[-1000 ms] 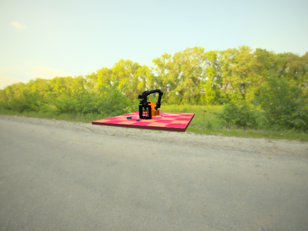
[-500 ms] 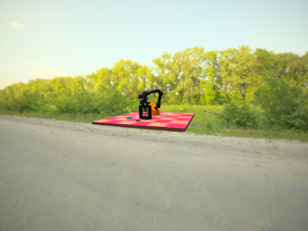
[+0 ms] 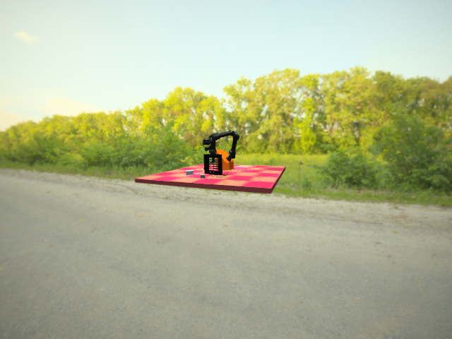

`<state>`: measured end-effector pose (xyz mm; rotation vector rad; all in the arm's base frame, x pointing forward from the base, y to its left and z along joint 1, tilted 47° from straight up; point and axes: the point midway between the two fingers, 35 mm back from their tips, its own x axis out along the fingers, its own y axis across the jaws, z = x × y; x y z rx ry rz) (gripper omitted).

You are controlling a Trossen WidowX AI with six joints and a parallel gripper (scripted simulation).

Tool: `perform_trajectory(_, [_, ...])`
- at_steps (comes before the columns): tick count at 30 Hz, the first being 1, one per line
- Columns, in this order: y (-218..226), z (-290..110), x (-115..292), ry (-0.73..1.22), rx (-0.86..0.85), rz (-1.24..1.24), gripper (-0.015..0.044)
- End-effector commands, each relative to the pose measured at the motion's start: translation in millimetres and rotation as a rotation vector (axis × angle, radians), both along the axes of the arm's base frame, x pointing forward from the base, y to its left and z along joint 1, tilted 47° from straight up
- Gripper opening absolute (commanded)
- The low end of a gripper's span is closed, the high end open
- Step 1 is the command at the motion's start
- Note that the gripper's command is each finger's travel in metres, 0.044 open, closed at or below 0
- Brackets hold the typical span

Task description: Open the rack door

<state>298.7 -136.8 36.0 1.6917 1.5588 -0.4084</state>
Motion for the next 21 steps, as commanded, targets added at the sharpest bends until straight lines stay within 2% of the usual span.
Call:
perform_trajectory(1, [3.1,0.5,2.9,-0.144,-0.036,0.143,0.0298])
perform_trajectory(21, [3.1,0.5,2.9,-0.831,-0.229,0.831,0.0298])
